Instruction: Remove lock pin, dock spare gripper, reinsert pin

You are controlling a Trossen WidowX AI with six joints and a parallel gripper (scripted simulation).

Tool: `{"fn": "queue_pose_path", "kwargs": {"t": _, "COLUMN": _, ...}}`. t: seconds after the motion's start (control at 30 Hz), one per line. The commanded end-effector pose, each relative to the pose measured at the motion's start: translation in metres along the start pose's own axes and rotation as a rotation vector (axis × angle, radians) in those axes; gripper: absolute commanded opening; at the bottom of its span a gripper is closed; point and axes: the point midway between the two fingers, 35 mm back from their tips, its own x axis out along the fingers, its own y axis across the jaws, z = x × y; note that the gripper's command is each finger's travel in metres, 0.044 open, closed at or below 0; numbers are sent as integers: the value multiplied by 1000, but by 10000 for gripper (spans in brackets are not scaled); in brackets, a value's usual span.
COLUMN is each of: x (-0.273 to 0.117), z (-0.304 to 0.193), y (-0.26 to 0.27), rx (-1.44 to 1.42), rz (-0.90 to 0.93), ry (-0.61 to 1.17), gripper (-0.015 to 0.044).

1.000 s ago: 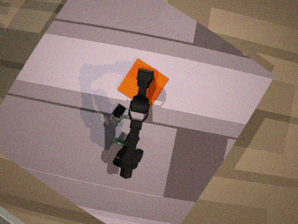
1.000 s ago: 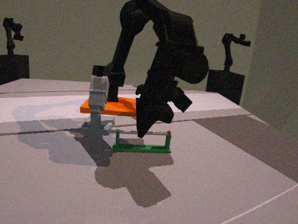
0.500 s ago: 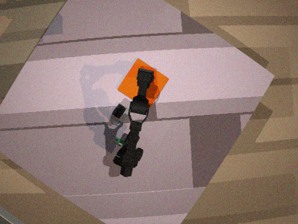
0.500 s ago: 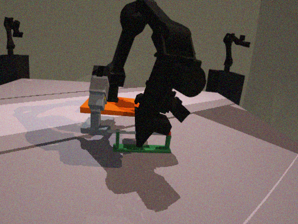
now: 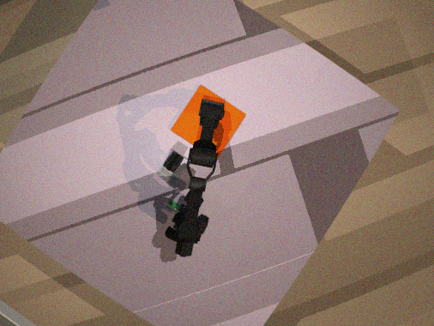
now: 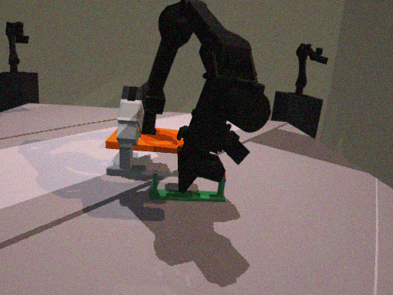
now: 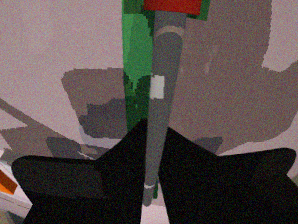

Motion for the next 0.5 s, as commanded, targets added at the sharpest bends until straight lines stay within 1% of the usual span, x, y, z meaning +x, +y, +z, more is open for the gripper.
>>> {"fn": "queue_pose_path", "kwargs": {"t": 0.0, "x": 0, "z": 1, "y": 0, "rx": -3, "rz": -2, "ry": -3, "gripper": 0}}
{"fn": "queue_pose_path", "kwargs": {"t": 0.2, "x": -2, "z": 0, "y": 0, "rx": -3, "rz": -2, "ry": -3, "gripper": 0}}
{"fn": "queue_pose_path", "kwargs": {"t": 0.47, "x": -21, "z": -4, "y": -2, "rx": -3, "rz": -2, "ry": -3, "gripper": 0}}
